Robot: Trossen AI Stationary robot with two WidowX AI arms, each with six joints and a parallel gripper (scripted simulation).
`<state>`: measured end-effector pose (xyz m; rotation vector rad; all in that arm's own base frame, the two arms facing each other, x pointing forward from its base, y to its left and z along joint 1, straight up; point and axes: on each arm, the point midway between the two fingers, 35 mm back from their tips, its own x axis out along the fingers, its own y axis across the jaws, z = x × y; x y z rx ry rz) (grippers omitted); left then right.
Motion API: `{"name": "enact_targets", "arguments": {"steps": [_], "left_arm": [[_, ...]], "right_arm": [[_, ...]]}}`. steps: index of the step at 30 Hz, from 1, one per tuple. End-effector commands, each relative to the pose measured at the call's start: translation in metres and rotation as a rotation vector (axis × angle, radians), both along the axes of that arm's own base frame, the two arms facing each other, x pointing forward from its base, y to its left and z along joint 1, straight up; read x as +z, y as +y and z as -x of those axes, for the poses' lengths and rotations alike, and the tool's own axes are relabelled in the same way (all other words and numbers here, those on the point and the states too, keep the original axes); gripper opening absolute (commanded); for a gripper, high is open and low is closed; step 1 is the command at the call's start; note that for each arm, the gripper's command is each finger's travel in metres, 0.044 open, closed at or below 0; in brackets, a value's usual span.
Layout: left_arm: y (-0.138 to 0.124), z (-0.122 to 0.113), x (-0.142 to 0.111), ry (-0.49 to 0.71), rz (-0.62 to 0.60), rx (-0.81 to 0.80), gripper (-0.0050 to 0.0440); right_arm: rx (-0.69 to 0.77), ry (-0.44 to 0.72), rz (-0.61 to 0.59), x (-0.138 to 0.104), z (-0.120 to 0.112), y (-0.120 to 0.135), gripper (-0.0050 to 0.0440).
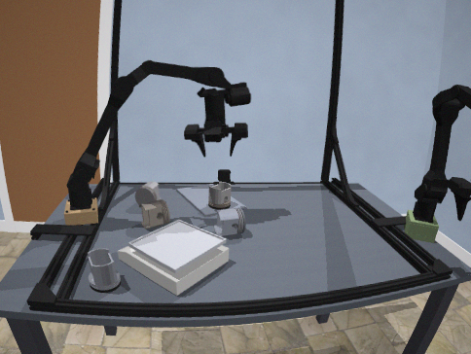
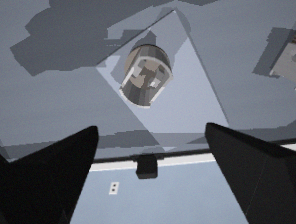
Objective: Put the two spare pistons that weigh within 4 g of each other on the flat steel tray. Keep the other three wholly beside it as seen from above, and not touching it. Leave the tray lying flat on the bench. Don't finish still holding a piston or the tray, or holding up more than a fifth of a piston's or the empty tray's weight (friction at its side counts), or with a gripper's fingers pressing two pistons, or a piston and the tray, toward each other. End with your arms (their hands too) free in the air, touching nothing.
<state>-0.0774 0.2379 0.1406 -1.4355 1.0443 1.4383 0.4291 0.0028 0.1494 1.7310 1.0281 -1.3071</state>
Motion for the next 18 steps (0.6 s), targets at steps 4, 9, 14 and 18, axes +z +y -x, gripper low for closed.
{"name": "enact_targets", "arguments": {"steps": [4, 9, 14, 18], "left_arm": [[-0.0001, -0.0002, -0.0001, -0.002, 0.001, -0.001, 0.044], [-0.0001, -0.0002, -0.0001, -0.002, 0.001, -0.001, 0.044], [-0.0001, -0.0002, -0.0001, -0.002, 0.001, -0.001, 0.044], [-0.0001, -0.0002, -0.0001, -0.002, 0.001, -0.001, 0.044]], "right_arm": [[0.128, 0.006, 0.015, -0.0047, -0.0014, 0.0, 0.0378], [0.26, 0.001, 0.035, -0.0047, -0.0014, 0.0, 0.0378], [0.392, -0.004, 0.054, -0.0047, -0.0014, 0.0, 0.0378], [0.497, -0.008, 0.069, -0.0047, -0.0014, 0.0, 0.0378]]}}
